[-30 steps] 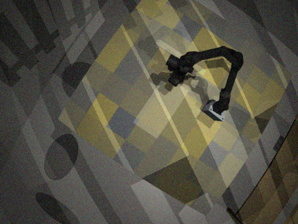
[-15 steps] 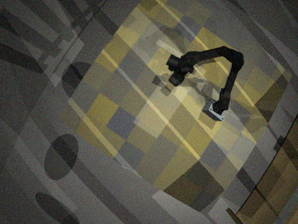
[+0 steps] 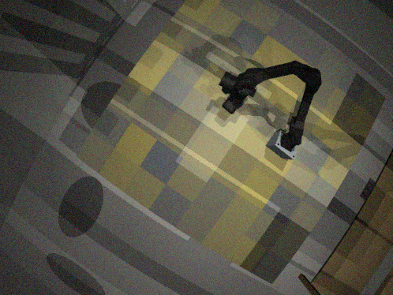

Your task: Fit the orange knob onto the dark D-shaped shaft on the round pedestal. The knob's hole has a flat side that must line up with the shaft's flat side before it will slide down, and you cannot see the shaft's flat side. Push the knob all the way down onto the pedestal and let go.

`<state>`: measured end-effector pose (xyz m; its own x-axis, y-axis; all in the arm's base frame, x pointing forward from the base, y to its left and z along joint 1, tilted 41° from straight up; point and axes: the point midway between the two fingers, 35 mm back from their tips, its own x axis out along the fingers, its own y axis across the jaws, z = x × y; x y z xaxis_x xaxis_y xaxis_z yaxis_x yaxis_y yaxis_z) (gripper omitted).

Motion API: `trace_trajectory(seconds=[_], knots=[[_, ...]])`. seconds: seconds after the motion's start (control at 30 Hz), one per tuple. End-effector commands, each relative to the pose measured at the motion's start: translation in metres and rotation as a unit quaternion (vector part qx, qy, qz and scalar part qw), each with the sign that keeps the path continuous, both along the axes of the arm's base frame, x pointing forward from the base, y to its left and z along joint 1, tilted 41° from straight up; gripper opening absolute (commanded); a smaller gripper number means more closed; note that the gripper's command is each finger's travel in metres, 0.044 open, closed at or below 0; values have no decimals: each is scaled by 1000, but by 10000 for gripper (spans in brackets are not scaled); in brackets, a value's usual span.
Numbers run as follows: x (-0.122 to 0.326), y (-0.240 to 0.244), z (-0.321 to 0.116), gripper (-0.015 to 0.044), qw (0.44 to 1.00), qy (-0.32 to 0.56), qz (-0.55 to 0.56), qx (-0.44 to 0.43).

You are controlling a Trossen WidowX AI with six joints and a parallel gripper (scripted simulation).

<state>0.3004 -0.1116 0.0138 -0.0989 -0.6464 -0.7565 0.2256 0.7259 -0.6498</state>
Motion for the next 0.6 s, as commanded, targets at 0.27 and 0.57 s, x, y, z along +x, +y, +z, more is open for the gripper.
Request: trace_trajectory(seconds=[0.27, 0.57], knots=[[0, -1, 0, 0, 1000, 0, 1, -3], [1, 1, 4, 0, 1000, -9, -9, -4]])
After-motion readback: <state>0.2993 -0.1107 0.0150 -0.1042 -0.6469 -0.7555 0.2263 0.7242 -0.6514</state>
